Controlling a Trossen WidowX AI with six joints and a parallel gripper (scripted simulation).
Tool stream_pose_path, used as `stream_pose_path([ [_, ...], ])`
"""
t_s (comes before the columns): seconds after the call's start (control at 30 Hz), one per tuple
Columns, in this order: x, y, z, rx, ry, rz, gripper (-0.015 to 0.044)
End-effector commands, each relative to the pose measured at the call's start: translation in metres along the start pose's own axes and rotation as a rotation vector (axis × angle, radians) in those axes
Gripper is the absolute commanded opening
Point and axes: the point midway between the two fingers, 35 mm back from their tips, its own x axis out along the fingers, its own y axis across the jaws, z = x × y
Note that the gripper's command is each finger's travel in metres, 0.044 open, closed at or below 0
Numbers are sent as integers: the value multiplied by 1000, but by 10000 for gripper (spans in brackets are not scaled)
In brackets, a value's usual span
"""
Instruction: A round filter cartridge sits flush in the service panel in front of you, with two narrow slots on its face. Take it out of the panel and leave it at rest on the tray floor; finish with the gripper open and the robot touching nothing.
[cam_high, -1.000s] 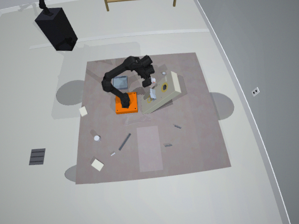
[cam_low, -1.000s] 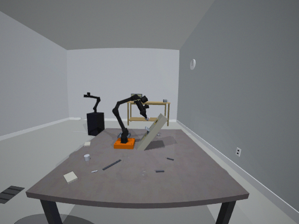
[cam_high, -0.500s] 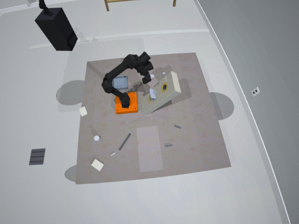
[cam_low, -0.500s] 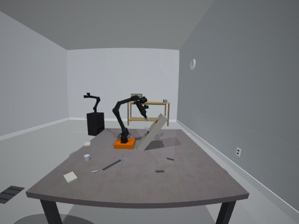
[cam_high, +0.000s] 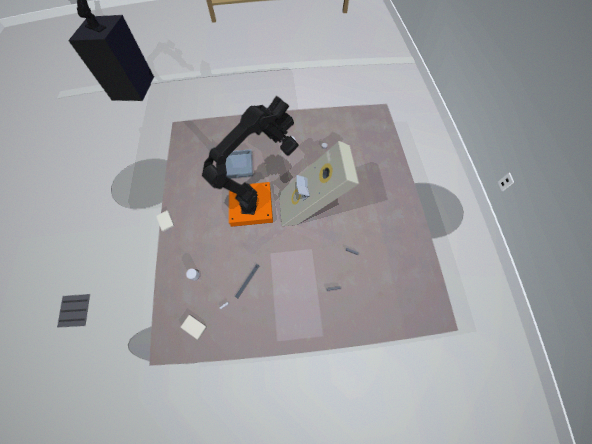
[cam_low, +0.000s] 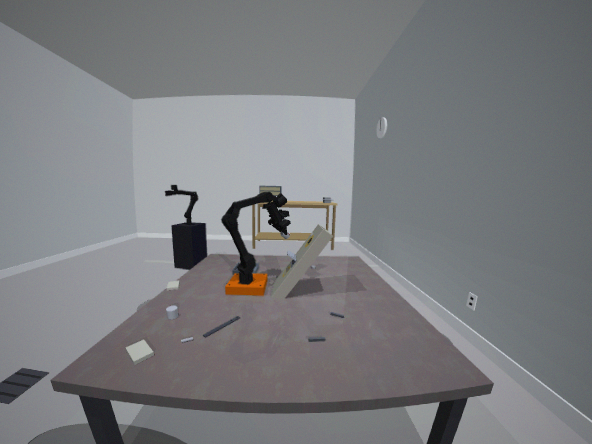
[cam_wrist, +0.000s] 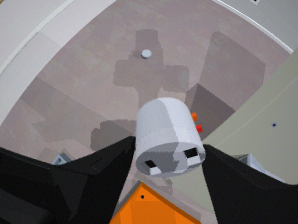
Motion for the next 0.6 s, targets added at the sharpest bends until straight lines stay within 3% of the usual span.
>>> stream_pose_path([
  [0.0, 3, 22, -3, -104, -4, 62, 0],
  [0.57, 7, 103, -34, -503, -17, 296, 0],
])
